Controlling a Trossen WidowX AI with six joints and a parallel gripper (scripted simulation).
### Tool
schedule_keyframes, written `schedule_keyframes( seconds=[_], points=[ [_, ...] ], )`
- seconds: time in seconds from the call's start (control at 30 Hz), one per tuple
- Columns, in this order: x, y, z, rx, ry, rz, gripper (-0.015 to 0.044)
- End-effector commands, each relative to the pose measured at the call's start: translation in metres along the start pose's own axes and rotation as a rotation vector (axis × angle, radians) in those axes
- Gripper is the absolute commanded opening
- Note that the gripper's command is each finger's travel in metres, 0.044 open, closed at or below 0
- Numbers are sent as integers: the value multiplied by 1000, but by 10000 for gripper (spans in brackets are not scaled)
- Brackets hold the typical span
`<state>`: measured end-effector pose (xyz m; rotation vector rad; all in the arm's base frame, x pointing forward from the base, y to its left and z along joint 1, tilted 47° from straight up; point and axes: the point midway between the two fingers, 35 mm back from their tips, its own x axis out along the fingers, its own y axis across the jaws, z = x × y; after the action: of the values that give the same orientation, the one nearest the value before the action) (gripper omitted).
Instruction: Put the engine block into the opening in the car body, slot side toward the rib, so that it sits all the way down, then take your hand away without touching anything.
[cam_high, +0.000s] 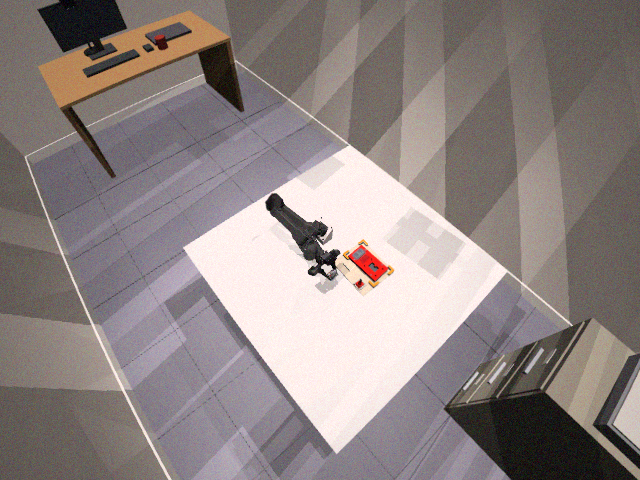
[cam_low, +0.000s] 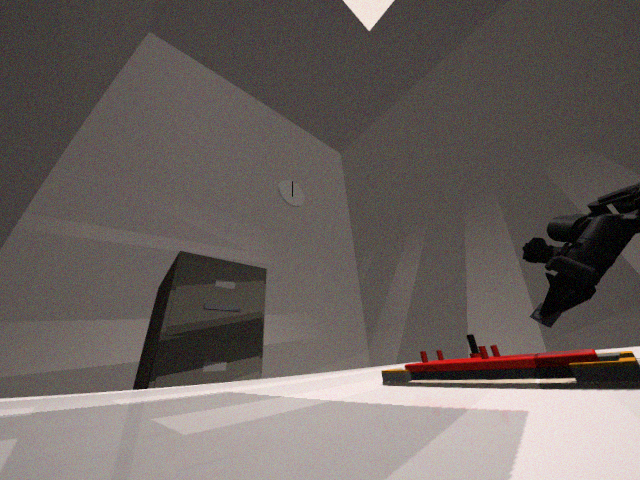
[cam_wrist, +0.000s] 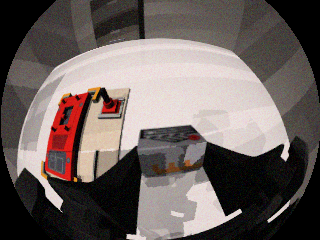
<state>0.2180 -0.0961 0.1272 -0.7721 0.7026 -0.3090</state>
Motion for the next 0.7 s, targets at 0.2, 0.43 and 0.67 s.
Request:
schedule_keyframes(
  seconds=[0.2,0.43,0.67],
  points=[
    [13,1,-16,-5,-5,1,0],
    [21,1,-26,-6,-5,1,0],
    [30,1,-35,-7,-5,0,0]
  ],
)
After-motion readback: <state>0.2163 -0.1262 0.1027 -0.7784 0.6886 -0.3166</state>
